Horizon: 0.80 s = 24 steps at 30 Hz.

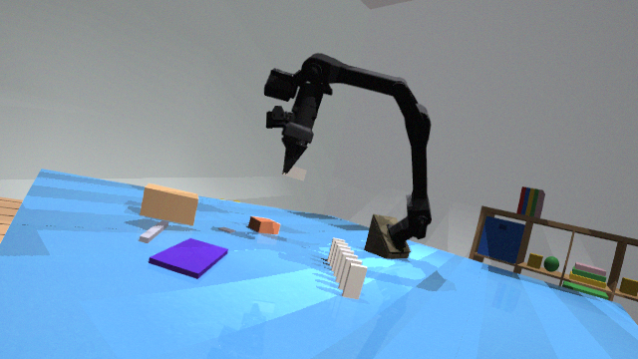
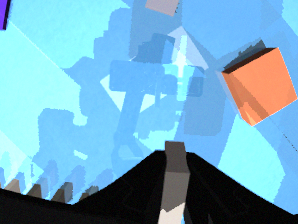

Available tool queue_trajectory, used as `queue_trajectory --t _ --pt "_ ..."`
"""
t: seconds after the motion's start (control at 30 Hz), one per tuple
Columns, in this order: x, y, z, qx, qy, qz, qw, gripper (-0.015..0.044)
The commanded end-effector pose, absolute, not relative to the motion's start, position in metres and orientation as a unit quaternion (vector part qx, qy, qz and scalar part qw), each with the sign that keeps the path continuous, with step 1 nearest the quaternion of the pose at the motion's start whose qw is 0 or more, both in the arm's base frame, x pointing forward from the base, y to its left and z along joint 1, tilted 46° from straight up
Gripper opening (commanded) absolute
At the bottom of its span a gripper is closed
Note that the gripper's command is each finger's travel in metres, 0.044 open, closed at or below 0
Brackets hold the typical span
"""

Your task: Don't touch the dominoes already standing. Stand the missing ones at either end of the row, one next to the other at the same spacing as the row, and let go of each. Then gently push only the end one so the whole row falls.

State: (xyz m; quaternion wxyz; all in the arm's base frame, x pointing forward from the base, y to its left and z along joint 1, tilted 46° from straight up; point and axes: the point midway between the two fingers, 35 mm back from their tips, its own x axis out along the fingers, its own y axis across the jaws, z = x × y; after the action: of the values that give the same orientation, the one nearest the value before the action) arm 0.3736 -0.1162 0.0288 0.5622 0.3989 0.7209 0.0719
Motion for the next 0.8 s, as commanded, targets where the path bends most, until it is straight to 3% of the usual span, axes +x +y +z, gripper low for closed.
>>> queue_trajectory --t 0.0,0.77 --pt "0.373 -0.113 0.019 0.387 0.721 0.056 0.572 0.002" --pt "0.384 -0.11 -0.021 0.326 0.672 -0.034 0.664 0.002"
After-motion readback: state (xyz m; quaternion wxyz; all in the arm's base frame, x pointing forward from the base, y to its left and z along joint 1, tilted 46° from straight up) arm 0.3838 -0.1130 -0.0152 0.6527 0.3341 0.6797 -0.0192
